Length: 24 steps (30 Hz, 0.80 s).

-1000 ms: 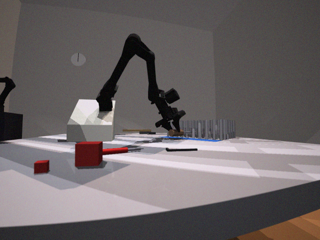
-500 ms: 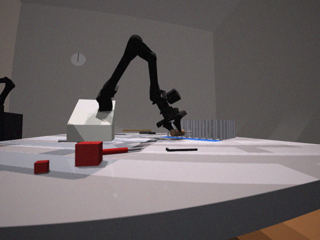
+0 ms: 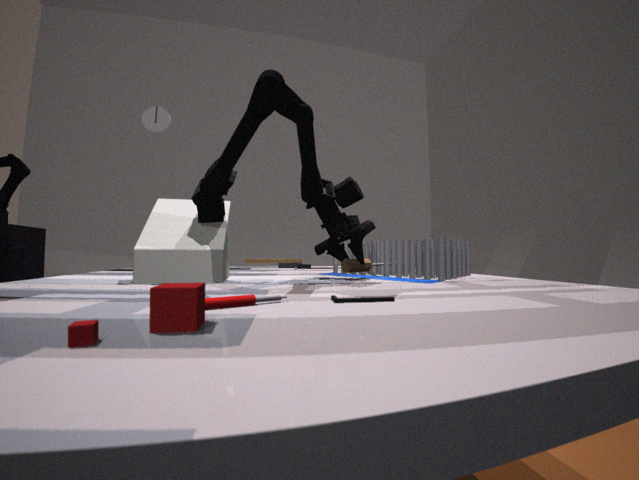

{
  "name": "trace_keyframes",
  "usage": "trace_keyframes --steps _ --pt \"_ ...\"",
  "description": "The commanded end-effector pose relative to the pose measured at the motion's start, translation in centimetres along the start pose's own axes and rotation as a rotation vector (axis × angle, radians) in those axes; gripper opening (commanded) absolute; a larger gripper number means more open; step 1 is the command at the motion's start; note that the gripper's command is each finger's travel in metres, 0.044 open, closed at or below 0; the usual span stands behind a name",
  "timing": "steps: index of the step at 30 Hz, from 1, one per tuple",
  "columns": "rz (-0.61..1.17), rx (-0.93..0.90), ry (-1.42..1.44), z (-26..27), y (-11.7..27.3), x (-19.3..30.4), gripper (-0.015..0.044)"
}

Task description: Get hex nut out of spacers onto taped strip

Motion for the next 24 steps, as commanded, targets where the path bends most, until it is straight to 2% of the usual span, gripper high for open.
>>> trace_keyframes --steps 1,24 --pt "-0.003 0.002 0.002 -0.2 -0.1 -0.2 0.0000" --pt "-0.003 0.002 0.001 -0.6 -0.7 -1.4 0.0000"
Point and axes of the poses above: the point midway between the two fingers, 35 mm back from their tips, its own y axis back along the fingers, its own z axis across the jaws, x = y × z, the point moved 5 cm from there along y, back along the fingers, and after that the axes turned 11 degrees about y, right-handed, at the moved point
